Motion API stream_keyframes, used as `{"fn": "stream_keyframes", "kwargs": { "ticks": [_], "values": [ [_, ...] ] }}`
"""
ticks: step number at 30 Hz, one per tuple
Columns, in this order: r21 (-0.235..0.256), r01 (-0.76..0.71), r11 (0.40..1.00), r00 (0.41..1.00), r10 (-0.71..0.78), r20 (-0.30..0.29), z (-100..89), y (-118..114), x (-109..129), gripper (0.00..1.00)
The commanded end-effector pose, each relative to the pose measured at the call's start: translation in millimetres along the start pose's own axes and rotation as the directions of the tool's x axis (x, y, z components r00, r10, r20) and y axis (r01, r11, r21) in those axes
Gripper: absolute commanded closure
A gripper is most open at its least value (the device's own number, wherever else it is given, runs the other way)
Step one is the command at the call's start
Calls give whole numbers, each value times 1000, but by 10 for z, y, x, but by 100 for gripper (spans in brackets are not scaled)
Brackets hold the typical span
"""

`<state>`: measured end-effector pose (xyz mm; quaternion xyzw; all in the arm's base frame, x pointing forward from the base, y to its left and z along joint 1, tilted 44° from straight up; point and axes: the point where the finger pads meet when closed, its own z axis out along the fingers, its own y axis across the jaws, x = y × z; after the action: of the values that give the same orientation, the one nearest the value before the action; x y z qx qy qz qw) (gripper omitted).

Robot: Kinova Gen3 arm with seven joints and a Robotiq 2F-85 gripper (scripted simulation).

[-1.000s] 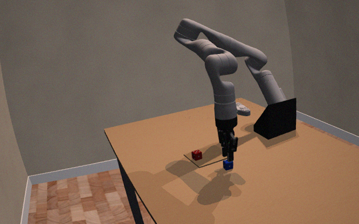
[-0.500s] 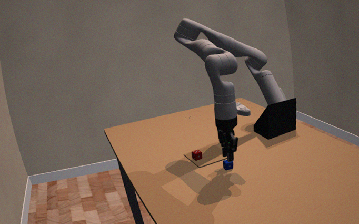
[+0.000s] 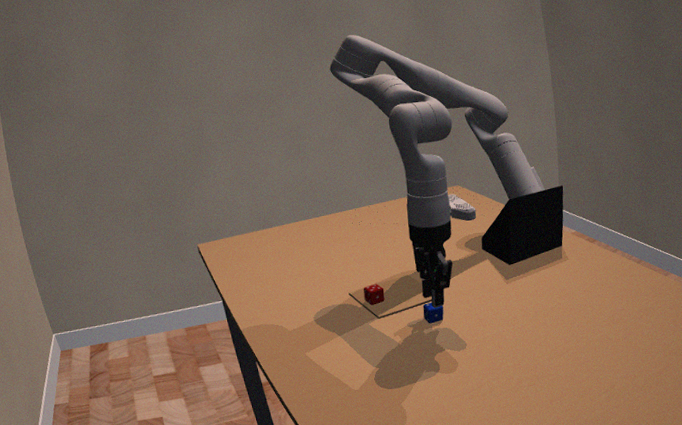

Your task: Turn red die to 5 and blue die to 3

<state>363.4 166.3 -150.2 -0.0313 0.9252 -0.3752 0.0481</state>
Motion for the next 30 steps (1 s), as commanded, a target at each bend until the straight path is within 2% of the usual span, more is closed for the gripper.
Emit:
{"fn": "stream_keyframes", "kwargs": {
  "ticks": [1,14,30],
  "values": [
    [-1,0,1000,1000,0,1,-10,4,-4,54],
    [-1,0,1000,1000,0,1,11,4,-4,54],
    [-1,0,1000,1000,0,1,279,5,-4,54]
  ]
}}
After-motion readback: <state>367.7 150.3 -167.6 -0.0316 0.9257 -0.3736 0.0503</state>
